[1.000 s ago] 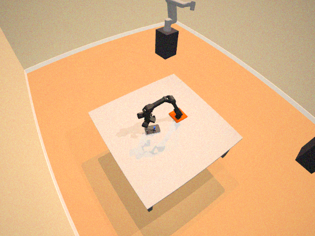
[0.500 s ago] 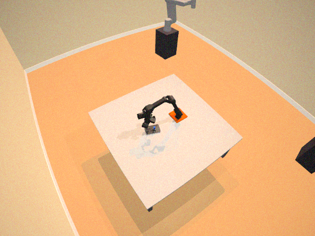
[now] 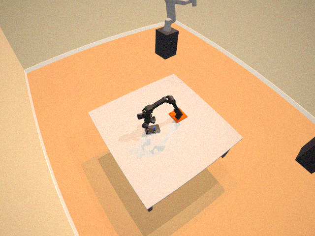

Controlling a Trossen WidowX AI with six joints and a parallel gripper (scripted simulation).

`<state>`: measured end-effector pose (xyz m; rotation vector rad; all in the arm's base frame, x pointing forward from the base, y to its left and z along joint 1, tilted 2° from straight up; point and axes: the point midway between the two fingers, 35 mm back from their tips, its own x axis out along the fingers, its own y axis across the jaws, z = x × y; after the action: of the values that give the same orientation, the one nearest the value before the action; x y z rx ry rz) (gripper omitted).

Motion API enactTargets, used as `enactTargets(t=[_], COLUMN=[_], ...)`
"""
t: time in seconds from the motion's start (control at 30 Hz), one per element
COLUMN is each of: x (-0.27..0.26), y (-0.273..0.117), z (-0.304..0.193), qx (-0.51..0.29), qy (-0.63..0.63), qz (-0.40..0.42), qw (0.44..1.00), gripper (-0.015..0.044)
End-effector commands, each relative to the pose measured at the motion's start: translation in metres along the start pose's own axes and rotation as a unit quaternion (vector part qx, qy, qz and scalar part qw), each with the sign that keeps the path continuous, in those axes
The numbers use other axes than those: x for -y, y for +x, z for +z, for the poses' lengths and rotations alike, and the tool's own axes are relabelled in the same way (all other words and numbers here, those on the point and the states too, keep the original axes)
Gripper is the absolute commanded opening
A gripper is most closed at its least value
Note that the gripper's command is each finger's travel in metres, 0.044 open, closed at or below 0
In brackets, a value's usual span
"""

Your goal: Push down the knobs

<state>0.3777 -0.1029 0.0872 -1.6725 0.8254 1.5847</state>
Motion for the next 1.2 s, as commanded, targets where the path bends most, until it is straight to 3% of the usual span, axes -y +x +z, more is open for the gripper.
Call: enactTargets(t=[0.0,1.17], x=[0.0004,0.0003], y=[0.0258,0.0295], z=[-0.0015,-0.0014], qx=[0.013,0.013], qy=[-0.001,-0.001], qz=[0.012,0.012], qw=[1.0,1.0], gripper=[0.0,0.0])
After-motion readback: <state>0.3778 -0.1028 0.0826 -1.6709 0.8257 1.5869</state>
